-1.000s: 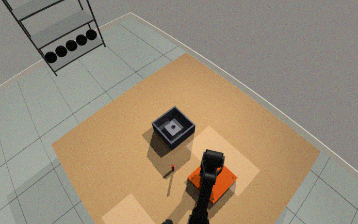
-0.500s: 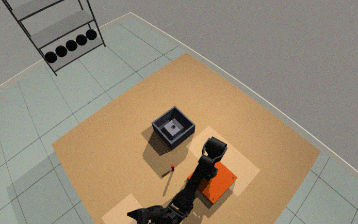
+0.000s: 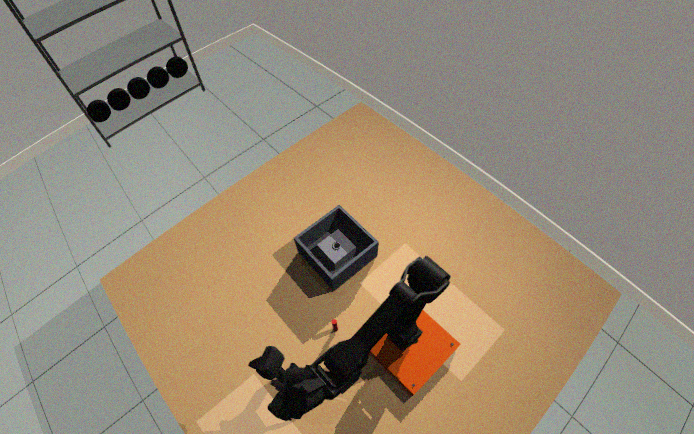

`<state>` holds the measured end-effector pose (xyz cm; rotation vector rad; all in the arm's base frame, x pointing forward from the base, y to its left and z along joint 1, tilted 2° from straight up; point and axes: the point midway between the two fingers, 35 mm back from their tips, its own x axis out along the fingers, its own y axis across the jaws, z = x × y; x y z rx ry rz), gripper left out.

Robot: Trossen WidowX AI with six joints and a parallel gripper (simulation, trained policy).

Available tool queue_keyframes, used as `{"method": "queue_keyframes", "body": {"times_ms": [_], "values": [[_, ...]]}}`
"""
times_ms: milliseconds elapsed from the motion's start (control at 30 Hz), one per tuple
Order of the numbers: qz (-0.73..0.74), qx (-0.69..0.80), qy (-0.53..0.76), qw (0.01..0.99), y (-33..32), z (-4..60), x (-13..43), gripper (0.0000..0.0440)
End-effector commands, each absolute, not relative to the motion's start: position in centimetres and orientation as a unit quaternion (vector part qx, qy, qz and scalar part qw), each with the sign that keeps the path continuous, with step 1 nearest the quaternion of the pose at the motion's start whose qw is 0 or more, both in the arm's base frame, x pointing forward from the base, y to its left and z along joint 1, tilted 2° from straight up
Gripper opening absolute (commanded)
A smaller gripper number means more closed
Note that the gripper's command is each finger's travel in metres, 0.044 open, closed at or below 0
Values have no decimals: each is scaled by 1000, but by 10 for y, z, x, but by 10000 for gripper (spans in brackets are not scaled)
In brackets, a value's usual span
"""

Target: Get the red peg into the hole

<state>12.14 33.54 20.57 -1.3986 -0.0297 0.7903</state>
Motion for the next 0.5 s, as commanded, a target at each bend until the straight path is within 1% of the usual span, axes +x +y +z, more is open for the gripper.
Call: {"method": "queue_keyframes", "body": {"times_ms": [0, 467], "values": [[356, -597, 30, 718, 323, 199, 132, 440], [313, -457, 212, 805, 268, 178, 166, 440]]}}
